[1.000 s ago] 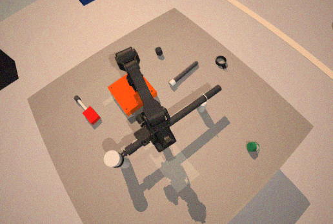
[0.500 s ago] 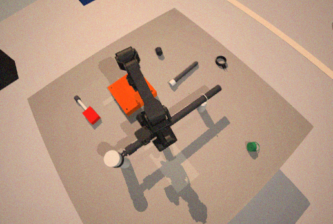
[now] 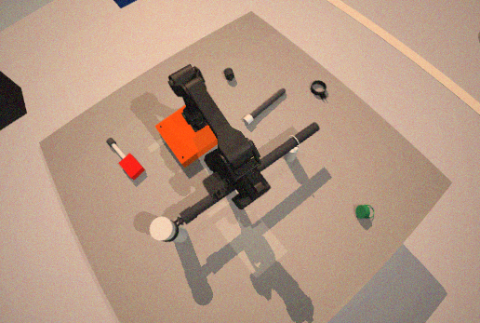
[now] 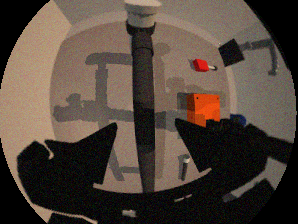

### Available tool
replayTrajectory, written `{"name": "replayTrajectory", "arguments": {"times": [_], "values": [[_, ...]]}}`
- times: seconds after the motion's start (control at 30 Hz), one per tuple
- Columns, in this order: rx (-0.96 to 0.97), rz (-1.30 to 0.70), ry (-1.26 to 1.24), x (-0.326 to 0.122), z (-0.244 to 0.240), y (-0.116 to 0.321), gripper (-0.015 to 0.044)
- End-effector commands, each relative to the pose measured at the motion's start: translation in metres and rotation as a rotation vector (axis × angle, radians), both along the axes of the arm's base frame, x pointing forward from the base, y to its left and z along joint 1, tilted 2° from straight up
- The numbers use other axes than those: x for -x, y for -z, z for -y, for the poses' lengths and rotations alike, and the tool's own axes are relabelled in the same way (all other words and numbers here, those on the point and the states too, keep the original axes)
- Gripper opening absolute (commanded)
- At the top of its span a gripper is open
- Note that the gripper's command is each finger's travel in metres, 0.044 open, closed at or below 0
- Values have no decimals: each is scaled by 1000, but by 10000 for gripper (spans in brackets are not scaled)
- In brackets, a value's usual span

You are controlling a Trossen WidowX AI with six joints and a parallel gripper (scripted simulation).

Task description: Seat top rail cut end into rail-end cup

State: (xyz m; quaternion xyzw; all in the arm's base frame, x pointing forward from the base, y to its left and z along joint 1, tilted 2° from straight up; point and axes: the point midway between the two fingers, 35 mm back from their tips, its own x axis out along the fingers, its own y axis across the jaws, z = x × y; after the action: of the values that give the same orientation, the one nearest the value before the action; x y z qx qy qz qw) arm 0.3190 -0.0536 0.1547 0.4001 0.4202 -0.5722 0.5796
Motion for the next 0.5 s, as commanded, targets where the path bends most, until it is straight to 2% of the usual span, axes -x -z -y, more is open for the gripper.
{"name": "replayTrajectory", "arguments": {"times": [0.0,0.23,0.47], "values": [[0,0,0,0,-1,-2,440],[-1,0,0,4,-15,-44,440],[-1,0,0,4,-16,-45,440]]}}
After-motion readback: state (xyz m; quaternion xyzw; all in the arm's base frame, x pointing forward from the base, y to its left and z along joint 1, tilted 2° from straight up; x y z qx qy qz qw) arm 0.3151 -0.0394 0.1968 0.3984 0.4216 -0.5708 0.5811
